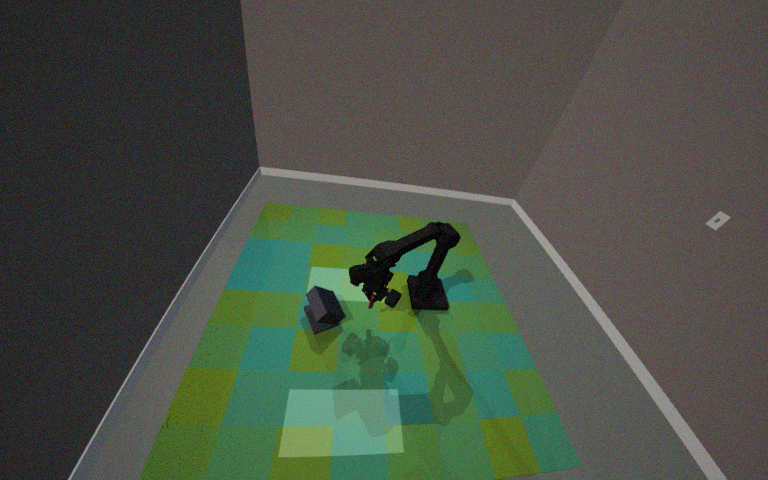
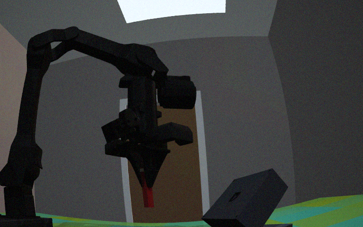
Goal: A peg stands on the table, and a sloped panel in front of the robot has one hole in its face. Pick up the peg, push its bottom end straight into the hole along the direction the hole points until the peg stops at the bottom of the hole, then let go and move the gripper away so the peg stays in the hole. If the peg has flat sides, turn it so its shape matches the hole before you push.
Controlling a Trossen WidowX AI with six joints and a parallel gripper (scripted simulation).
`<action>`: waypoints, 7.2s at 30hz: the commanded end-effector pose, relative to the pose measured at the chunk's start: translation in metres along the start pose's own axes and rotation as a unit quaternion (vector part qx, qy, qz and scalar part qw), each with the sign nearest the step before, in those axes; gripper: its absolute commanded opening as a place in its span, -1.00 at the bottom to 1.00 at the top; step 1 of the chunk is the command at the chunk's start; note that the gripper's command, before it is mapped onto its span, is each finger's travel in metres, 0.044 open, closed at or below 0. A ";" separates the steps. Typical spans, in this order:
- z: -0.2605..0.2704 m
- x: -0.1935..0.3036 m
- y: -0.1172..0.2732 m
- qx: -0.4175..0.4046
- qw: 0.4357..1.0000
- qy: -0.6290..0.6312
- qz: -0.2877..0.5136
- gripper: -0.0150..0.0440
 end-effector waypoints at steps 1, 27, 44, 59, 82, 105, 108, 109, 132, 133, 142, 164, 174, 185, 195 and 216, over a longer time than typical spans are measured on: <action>0.001 0.000 0.002 -0.001 1.000 0.017 0.009 -0.49; 0.007 -0.006 0.003 -0.013 0.991 0.130 0.041 -0.49; 0.011 -0.011 0.004 -0.027 0.977 0.203 0.059 -0.49; 0.015 -0.014 0.005 -0.041 0.960 0.267 0.074 -0.49; 0.020 -0.020 0.006 -0.068 0.925 0.362 0.092 -0.49; 0.024 -0.026 0.008 -0.100 0.880 0.453 0.103 -0.49; 0.025 -0.027 0.008 -0.105 0.873 0.465 0.104 -0.49; 0.025 -0.027 0.008 -0.106 0.871 0.469 0.105 -0.49; 0.029 -0.033 0.010 -0.143 0.814 0.553 0.107 -0.49; 0.030 -0.033 0.010 -0.144 0.811 0.557 0.107 -0.49; 0.031 -0.036 0.011 -0.159 0.786 0.588 0.106 -0.49; 0.035 -0.042 0.013 -0.196 0.720 0.659 0.098 -0.49; 0.037 -0.044 0.014 -0.213 0.687 0.689 0.091 -0.49; 0.039 -0.048 0.015 -0.231 0.649 0.720 0.082 -0.49; 0.040 -0.050 0.015 -0.247 0.614 0.746 0.072 -0.49; 0.043 -0.056 0.017 -0.280 0.535 0.796 0.046 -0.49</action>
Point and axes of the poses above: the point midway between the two fingers, 35 mm back from their tips, its own y axis back along the fingers, its own z axis across the jaws, x = y × z, the point moved 10 cm from there along y, back along the fingers, and after that the axes turned 2 degrees about -y, right-handed, at the moved point
